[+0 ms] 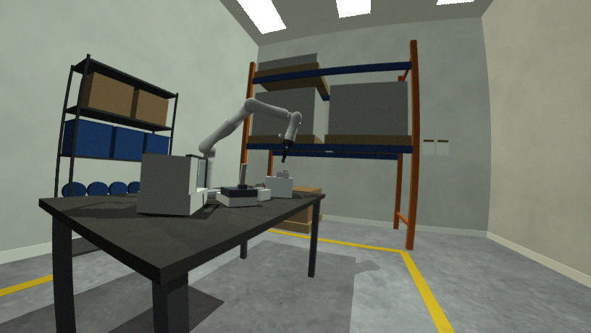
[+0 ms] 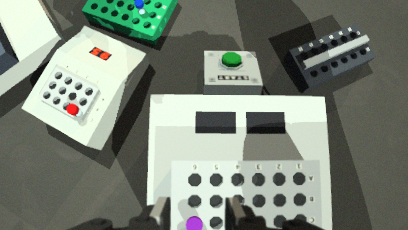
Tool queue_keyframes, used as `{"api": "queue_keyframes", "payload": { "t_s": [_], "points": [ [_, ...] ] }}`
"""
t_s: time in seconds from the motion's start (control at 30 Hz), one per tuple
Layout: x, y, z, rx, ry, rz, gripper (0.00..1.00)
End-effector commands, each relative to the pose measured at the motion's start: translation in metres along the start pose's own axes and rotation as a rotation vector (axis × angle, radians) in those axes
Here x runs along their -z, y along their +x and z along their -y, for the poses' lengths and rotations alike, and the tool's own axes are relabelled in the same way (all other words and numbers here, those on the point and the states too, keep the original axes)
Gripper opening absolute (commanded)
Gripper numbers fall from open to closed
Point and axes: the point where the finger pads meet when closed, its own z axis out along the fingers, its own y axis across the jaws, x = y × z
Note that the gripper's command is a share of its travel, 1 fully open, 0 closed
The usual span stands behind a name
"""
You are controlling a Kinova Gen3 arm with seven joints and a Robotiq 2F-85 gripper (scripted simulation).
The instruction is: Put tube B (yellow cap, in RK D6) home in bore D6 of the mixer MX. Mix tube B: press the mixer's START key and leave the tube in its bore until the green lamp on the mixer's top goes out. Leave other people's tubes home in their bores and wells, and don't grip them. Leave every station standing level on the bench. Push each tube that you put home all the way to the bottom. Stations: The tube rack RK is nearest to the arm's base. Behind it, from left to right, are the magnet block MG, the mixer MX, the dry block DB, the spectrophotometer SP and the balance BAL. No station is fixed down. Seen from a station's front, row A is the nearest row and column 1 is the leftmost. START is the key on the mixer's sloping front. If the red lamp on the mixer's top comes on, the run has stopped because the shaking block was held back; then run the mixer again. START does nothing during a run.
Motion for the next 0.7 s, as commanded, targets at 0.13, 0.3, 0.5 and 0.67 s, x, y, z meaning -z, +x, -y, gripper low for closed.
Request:
{"api": "queue_keyframes", "payload": {
  "t_s": [0.13,0.3,0.5,0.67],
  "points": [
    [-0.003,0.019,-0.002,0.0,0.0,0.006,0.42],
    [-0.007,0.036,-0.003,0.0,0.0,0.006,0.42],
    [-0.01,0.052,-0.005,0.0,0.0,0.006,0.42],
    [-0.013,0.065,-0.006,0.0,0.0,0.006,0.42]
  ]
}}
